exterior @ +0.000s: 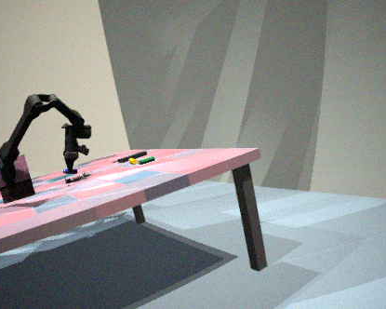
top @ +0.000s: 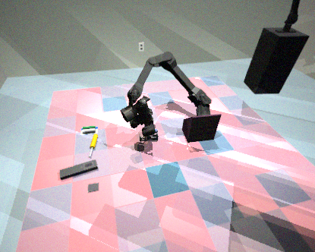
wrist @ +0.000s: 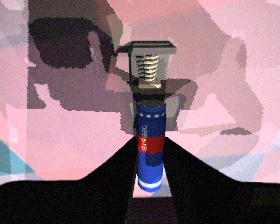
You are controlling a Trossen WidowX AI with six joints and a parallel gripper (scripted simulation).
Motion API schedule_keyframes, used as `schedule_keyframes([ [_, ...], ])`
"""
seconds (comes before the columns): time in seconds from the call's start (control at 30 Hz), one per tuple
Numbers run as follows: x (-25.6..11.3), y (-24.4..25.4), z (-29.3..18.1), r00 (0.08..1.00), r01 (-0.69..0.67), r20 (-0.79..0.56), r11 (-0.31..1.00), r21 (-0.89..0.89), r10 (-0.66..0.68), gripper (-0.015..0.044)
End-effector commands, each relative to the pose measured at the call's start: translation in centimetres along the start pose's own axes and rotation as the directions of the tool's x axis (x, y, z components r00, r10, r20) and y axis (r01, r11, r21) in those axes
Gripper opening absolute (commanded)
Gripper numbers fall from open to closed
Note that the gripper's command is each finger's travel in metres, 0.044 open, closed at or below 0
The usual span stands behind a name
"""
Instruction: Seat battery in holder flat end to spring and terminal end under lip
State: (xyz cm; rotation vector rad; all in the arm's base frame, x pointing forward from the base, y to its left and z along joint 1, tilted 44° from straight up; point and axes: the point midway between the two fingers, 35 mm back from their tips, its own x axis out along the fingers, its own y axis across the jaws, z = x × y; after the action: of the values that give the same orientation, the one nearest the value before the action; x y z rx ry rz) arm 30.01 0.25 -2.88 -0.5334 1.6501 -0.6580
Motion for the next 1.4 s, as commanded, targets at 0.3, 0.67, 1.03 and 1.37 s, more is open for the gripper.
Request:
schedule_keyframes([
  [0.3, 0.6, 0.1, 0.5, 0.996, -0.002, -0.088, 1.0, 0.004, 0.002, 0.0062],
  [0.67, 0.9, 0.0, 0.8, 0.988, -0.001, -0.157, 1.0, 0.005, 0.002, 0.0062],
  [1.03, 1.3, 0.0, 1.2, 0.974, 0.0, -0.226, 1.0, 0.007, 0.002, 0.0062],
  [1.37, 1.4, 0.0, 1.5, 0.97, 0.0, -0.241, 1.0, 0.008, 0.002, 0.0062],
])
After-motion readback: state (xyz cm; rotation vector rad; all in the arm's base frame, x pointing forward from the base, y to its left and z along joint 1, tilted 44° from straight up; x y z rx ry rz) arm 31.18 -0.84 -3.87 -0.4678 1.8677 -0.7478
